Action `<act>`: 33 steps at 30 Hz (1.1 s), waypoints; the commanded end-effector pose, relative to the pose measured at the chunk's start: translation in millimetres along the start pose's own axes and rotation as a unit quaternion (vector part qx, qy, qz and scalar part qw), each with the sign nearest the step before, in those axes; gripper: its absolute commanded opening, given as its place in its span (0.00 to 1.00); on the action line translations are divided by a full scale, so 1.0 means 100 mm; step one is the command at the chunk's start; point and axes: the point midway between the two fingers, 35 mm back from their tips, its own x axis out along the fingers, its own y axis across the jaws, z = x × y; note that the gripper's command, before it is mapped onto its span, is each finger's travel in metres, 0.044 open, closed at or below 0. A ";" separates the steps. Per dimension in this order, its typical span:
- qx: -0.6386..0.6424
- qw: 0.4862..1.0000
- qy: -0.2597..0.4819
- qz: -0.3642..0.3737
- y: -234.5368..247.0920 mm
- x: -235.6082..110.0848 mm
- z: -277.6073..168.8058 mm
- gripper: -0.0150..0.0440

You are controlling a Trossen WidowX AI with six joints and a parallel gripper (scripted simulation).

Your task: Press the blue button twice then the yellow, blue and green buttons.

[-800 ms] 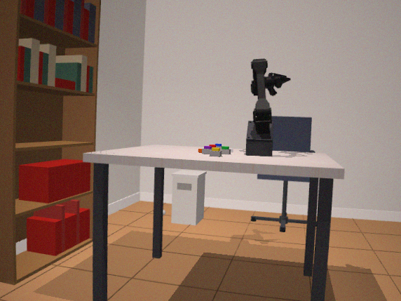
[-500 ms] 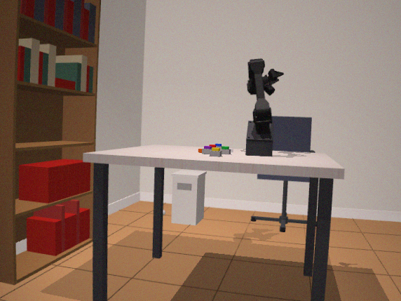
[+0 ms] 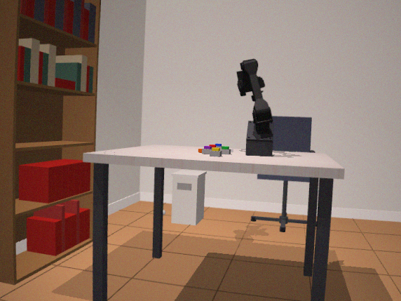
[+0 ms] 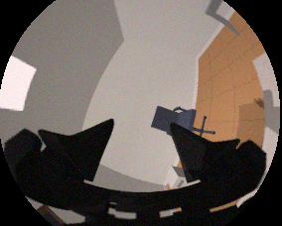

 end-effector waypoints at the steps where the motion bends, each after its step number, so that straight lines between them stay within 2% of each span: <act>1: -0.322 0.931 0.168 -0.042 -0.32 -0.34 -0.67 0.93; 8: -0.534 0.787 0.307 -0.041 -0.69 -0.76 -1.03 0.93; 17: -0.705 0.529 0.472 0.005 -1.16 -1.47 -1.26 0.93; 25: -0.752 0.277 0.593 0.081 -1.47 -2.19 -1.23 0.93; 33: -0.705 0.048 0.685 0.177 -1.64 -2.94 -1.05 0.93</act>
